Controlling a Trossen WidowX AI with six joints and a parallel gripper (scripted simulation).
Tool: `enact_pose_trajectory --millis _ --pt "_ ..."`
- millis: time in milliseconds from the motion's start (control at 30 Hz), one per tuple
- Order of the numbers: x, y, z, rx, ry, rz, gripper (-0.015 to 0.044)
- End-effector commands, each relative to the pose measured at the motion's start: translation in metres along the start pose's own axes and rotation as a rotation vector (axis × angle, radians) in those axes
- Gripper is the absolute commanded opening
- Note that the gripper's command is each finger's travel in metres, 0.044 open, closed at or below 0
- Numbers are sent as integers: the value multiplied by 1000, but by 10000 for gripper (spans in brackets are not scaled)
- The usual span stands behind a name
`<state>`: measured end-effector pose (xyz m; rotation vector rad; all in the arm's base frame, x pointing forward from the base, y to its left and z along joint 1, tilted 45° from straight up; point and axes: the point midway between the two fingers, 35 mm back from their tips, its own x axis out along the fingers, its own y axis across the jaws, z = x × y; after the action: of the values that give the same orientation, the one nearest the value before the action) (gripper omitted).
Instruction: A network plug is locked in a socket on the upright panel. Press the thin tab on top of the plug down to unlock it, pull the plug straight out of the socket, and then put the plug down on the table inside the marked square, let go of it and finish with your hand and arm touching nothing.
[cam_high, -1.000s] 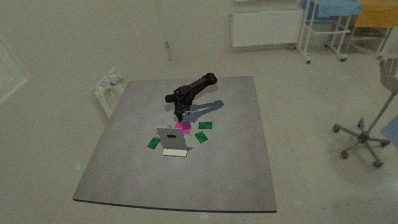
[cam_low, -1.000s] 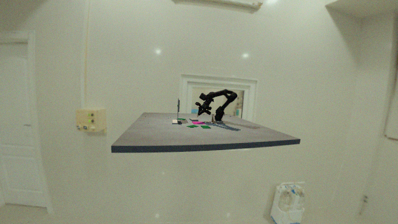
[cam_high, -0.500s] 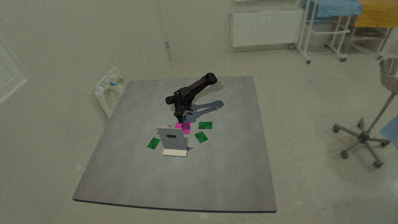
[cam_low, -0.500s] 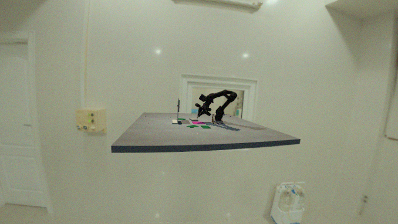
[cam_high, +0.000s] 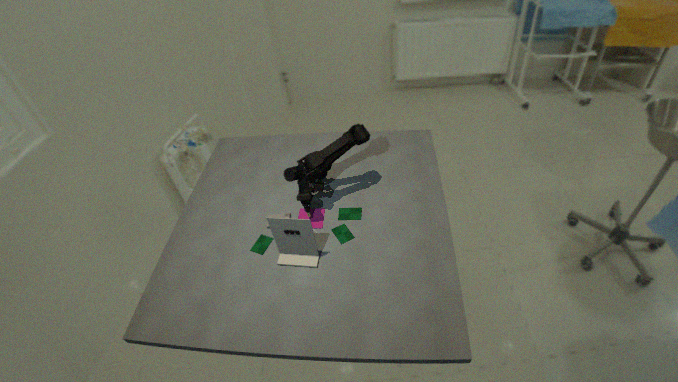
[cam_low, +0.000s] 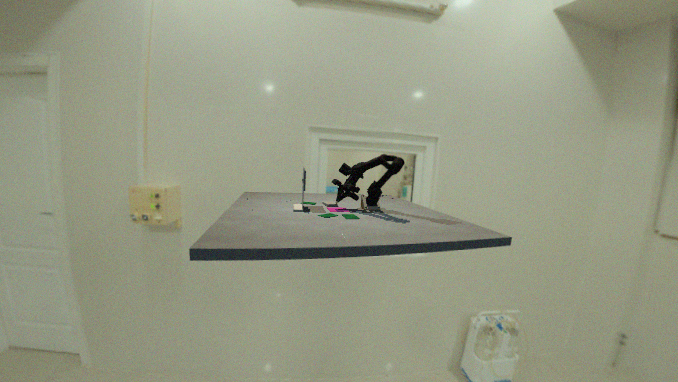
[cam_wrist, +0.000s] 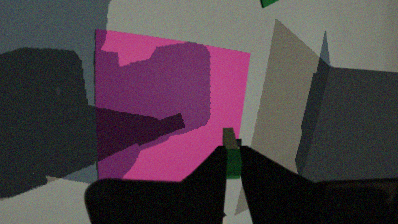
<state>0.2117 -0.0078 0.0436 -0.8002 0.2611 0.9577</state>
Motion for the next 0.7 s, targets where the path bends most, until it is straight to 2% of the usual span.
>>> enact_pose_trajectory --millis 0,667 --pt "4 3 1 0 -1 0 0" --pt "20 16 4 1 -8 -5 0"
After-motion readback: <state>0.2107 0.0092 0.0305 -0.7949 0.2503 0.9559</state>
